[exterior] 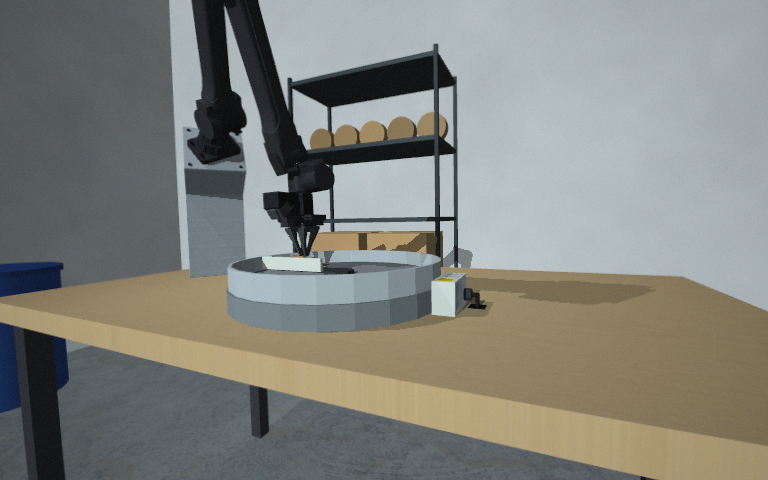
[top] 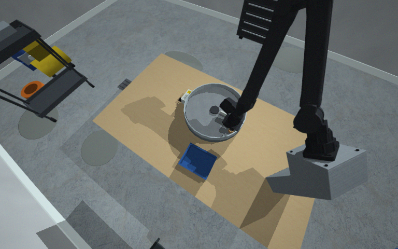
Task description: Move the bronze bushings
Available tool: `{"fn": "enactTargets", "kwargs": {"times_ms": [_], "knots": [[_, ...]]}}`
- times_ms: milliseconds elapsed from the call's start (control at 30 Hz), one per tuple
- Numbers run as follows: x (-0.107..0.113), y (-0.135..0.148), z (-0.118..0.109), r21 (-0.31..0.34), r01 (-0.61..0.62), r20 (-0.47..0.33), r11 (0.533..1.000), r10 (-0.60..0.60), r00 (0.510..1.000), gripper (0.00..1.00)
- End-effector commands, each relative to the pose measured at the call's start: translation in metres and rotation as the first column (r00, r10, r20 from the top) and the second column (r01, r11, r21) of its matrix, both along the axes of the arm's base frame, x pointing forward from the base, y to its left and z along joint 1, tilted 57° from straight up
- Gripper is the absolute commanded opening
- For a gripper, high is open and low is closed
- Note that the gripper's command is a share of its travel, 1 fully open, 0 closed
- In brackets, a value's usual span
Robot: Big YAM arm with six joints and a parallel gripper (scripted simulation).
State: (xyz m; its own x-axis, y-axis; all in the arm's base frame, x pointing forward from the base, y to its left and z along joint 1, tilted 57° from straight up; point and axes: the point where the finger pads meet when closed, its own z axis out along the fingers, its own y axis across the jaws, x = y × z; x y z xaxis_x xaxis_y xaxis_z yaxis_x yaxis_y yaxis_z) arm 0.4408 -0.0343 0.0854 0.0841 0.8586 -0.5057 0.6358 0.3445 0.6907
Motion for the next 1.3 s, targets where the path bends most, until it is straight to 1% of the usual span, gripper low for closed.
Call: {"fn": "enactTargets", "kwargs": {"times_ms": [0,1033,1067,1267], "knots": [[0.0097,-0.0121,-0.0156,0.001,0.017,-0.027,1.0,-0.017,0.999,0.12],[0.0097,-0.0121,-0.0156,0.001,0.017,-0.027,1.0,-0.017,0.999,0.12],[0.0097,-0.0121,-0.0156,0.001,0.017,-0.027,1.0,-0.017,0.999,0.0],[0.0093,-0.0121,-0.0161,0.001,0.018,-0.03,1.0,-0.018,0.999,0.0]]}}
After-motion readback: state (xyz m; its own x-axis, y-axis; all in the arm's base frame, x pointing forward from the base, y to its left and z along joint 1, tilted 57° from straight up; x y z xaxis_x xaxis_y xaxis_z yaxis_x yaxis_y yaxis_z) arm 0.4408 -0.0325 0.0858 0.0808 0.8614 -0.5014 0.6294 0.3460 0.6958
